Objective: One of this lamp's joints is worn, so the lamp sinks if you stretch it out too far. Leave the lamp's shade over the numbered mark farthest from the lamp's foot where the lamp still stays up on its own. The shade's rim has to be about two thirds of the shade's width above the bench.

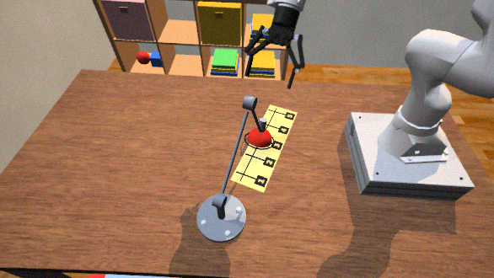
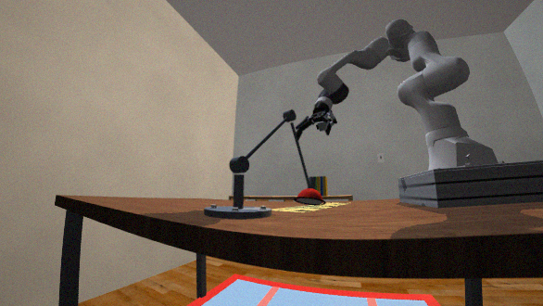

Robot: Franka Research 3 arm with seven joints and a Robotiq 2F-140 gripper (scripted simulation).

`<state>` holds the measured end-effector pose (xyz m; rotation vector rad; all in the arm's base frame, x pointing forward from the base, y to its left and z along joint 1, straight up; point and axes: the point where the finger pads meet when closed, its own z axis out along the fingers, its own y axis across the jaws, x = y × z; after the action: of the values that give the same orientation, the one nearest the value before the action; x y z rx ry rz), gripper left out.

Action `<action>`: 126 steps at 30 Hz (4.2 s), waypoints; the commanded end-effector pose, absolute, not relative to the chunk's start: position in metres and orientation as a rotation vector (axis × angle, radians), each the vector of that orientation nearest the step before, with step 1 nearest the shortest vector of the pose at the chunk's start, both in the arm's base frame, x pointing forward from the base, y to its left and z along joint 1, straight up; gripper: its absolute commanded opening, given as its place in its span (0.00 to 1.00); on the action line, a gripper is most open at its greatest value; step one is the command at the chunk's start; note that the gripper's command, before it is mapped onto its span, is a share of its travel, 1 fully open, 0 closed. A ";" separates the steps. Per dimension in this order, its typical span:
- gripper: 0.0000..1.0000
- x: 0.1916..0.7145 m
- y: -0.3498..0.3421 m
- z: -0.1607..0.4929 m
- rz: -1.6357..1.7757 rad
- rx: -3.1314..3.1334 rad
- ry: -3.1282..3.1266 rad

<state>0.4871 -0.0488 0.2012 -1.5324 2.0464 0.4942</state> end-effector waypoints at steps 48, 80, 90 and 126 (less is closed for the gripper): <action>1.00 0.488 -0.049 0.265 0.487 -1.538 2.038; 1.00 0.494 -0.042 0.348 0.442 -1.566 1.991; 1.00 0.509 0.003 0.349 0.428 -1.573 1.978; 1.00 0.526 0.142 0.348 0.433 -1.649 1.933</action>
<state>0.5200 0.1309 0.3459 -1.6787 1.9169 0.4340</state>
